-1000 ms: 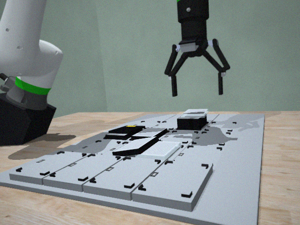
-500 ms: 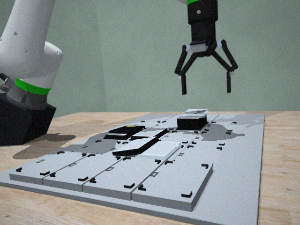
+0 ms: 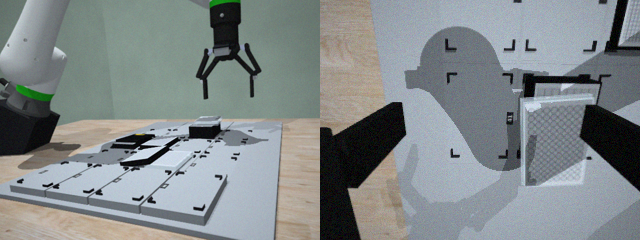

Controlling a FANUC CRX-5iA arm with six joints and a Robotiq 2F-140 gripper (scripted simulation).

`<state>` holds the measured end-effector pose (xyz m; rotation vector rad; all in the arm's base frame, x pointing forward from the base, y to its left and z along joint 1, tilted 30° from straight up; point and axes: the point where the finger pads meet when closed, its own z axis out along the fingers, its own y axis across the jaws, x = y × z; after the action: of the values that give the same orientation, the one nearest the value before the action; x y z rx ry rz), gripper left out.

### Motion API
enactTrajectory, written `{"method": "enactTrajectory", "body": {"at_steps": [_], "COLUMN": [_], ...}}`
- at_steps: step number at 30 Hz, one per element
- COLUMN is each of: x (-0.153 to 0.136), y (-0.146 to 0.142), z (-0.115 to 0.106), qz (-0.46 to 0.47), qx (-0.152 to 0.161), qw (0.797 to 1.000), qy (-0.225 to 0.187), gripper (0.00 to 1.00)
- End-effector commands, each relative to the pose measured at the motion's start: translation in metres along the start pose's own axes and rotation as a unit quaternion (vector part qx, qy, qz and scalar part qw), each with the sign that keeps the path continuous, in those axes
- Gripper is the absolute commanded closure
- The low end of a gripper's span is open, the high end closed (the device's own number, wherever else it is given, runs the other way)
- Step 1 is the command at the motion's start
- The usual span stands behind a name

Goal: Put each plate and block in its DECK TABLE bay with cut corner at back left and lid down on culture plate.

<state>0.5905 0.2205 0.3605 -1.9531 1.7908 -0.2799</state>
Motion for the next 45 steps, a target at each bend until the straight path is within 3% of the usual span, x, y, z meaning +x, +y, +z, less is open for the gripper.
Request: {"method": "enactTrajectory", "body": {"at_steps": [1,44,45], "x": [-0.0018,-0.0018,-0.0007], "y": [-0.0015,-0.0016,0.0022], "z": [-0.0011,-0.0011,-0.0006], "qz": [0.0,0.0,0.0], "qx": [0.001,0.001,0.001], "qw": [1.0,1.0,1.0], "qy": [0.0,0.0,0.0], "gripper": [0.0,0.0,0.3]}}
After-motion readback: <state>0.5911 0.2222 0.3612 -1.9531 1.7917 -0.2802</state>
